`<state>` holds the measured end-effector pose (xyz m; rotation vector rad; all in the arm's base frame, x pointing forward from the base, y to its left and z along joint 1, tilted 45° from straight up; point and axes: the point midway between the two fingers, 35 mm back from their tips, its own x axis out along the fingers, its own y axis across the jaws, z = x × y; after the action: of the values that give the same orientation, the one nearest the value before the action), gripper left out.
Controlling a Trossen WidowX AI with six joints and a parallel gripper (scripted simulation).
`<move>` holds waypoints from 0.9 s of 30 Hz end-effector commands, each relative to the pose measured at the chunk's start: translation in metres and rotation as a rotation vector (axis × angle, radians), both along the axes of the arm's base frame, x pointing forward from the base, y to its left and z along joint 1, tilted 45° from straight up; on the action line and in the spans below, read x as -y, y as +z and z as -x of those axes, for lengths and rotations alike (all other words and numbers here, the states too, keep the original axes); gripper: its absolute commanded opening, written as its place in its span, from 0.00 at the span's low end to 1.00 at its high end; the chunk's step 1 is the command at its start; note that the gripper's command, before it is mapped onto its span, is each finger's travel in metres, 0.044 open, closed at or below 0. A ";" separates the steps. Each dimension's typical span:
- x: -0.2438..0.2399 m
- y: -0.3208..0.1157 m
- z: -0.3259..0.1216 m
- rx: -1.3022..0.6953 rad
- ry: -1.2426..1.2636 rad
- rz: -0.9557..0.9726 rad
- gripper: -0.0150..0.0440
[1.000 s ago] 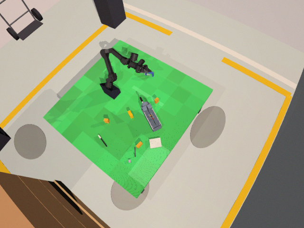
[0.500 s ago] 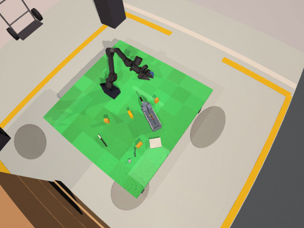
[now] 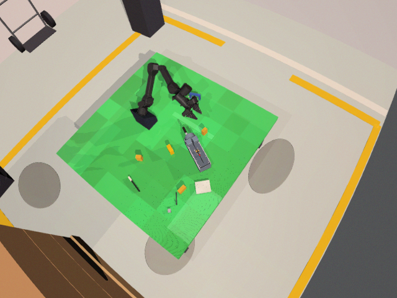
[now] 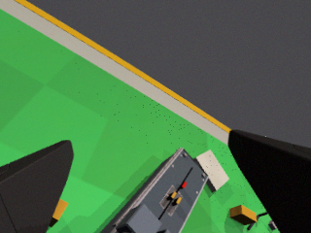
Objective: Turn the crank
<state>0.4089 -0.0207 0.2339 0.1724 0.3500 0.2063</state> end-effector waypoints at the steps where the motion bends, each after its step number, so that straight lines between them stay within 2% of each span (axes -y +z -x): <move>1: 0.005 -0.016 -0.009 -0.058 0.022 -0.046 1.00; 27: 0.064 -0.147 -0.048 -0.424 0.130 -0.514 1.00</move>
<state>0.4563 -0.0803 0.0988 0.6531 0.7037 0.3746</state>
